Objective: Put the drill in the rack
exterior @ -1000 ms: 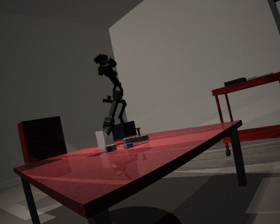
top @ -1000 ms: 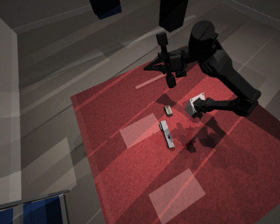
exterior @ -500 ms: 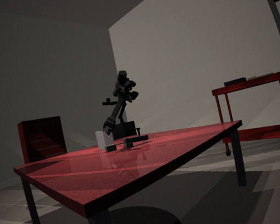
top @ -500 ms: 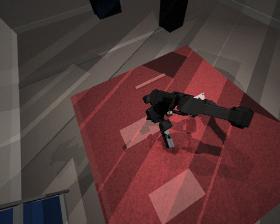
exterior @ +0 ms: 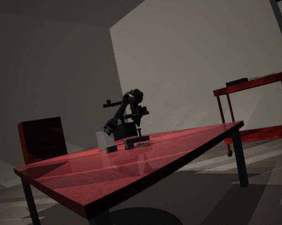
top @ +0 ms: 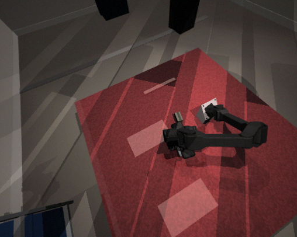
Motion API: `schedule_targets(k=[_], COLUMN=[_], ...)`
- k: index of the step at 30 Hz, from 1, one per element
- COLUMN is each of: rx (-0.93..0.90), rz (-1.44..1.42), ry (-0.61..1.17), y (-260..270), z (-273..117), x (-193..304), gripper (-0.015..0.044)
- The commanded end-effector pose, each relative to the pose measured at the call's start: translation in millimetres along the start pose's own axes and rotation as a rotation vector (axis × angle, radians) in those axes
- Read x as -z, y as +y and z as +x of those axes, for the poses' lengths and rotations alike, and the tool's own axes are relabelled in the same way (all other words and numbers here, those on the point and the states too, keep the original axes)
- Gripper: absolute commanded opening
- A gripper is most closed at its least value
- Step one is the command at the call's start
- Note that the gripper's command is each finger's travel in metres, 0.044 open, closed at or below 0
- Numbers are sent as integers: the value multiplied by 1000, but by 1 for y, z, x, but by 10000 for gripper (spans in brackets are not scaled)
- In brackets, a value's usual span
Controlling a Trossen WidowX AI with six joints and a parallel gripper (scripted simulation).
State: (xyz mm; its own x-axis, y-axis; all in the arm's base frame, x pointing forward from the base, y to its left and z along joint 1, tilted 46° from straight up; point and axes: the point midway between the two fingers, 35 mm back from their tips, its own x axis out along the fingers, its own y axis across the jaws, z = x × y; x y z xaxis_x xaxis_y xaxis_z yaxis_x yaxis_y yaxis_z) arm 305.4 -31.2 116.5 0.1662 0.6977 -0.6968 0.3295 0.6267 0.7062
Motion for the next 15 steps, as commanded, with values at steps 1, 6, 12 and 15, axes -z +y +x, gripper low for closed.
schedule_targets(k=[1,6,12,15], rx=[0,5,5,5], rz=[2,17,21,21], ry=[1,9,11,11], y=[0,0,-1,-1], z=[0,6,14,14], x=[0,2,6,5], gripper=[0,0,0,0])
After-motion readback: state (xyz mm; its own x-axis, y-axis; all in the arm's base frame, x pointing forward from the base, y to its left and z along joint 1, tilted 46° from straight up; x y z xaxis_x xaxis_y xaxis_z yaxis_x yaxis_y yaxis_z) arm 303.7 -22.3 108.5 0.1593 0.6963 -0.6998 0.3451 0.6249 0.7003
